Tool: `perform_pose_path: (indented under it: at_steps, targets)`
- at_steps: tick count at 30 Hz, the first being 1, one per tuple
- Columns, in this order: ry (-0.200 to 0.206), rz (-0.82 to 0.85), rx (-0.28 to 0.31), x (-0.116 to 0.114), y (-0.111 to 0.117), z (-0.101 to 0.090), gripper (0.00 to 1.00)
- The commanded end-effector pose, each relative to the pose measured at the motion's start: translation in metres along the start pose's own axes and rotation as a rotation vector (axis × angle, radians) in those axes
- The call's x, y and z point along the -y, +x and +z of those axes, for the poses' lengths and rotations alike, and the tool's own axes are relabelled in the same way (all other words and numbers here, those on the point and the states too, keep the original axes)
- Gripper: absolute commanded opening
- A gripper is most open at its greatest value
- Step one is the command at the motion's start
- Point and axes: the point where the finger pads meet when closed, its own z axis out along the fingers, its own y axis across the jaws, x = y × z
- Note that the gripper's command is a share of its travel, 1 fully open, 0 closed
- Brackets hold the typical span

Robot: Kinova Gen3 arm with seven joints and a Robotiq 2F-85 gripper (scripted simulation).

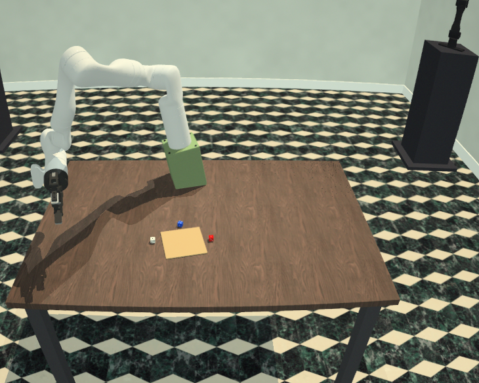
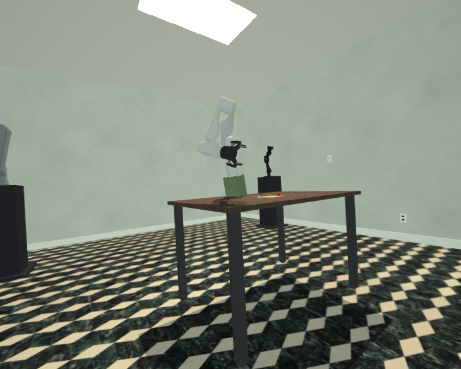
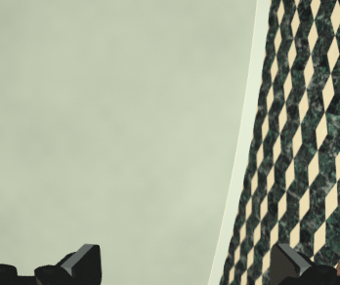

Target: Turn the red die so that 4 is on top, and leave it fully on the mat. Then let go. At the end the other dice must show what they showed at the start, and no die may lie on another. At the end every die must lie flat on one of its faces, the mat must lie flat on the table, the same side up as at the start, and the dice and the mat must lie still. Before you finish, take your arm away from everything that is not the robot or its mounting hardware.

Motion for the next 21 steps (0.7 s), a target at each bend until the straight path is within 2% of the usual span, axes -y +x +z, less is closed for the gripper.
perform_pose_path:
  at_steps: [1,21]
  targets:
    - [0.002,-0.001,-0.001,0.0012,0.0004,-0.0001,1.0]
    - [-0.004,-0.007,0.004,0.0003,-0.0018,0.0008,1.0]
